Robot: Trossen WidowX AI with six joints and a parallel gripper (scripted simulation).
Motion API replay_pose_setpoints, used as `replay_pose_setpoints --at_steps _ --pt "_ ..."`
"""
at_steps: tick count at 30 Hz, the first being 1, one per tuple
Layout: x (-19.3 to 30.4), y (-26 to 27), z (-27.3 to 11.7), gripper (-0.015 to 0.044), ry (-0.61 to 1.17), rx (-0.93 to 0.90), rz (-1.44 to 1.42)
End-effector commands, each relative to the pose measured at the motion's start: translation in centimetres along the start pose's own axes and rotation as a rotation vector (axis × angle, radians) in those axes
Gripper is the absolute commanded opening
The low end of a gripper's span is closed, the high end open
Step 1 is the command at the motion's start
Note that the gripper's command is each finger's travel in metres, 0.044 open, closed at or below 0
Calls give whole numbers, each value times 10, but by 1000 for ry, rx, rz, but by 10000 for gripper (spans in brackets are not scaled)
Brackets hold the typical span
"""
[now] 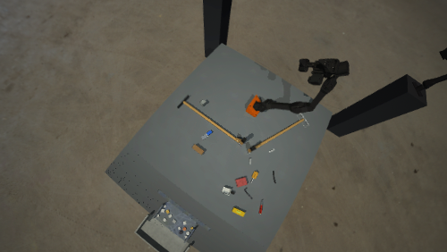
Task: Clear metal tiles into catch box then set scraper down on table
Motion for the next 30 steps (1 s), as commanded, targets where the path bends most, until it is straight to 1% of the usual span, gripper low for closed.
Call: replay_pose_setpoints --at_steps 1,30 --pt "-3 -5 -4 440 -4 12 -41" --pt "-2 -3 -3 440 -1 8 -22"
Point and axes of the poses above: the point midway between the two fingers, 35 mm back from their tips, its own z axis out along the fingers, its own y axis across the jaws, x = y × z, the point moved 3 cm from there along -z, back along the fingers, and after that the axes turned 7 degrees about z, right-handed, at the moved point
